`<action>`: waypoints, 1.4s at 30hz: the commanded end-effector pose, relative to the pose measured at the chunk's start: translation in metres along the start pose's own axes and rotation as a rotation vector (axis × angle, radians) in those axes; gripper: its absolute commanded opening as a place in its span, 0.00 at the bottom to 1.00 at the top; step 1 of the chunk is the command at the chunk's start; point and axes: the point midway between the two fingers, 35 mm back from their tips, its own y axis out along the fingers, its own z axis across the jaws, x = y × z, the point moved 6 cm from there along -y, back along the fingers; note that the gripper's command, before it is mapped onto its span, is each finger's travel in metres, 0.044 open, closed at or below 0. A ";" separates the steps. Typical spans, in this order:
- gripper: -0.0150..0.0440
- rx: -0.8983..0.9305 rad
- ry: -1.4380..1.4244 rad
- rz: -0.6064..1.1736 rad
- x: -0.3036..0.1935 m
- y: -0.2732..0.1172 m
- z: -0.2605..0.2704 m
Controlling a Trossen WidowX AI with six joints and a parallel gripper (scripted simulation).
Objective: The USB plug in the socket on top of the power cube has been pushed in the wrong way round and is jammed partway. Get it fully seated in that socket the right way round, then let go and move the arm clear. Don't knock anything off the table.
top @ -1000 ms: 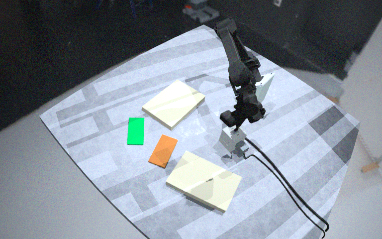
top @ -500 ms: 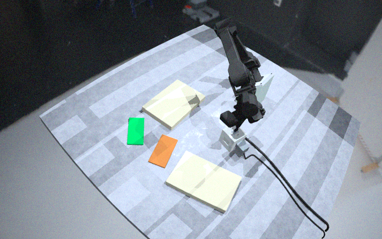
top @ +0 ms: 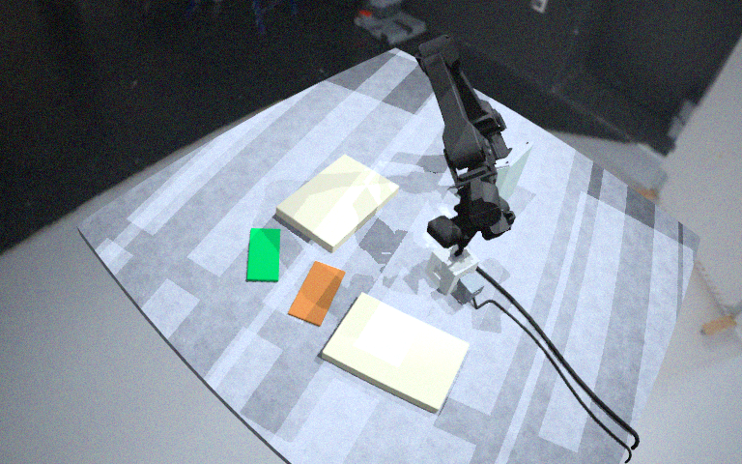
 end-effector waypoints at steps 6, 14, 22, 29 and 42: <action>0.25 -0.003 -0.004 0.002 0.000 0.002 0.000; 0.25 -0.003 -0.004 0.002 0.000 0.003 0.000; 0.25 -0.003 -0.004 0.002 0.000 0.004 0.000; 0.25 -0.003 -0.004 0.002 0.000 0.004 0.000; 0.25 -0.003 -0.004 0.002 0.000 0.006 0.000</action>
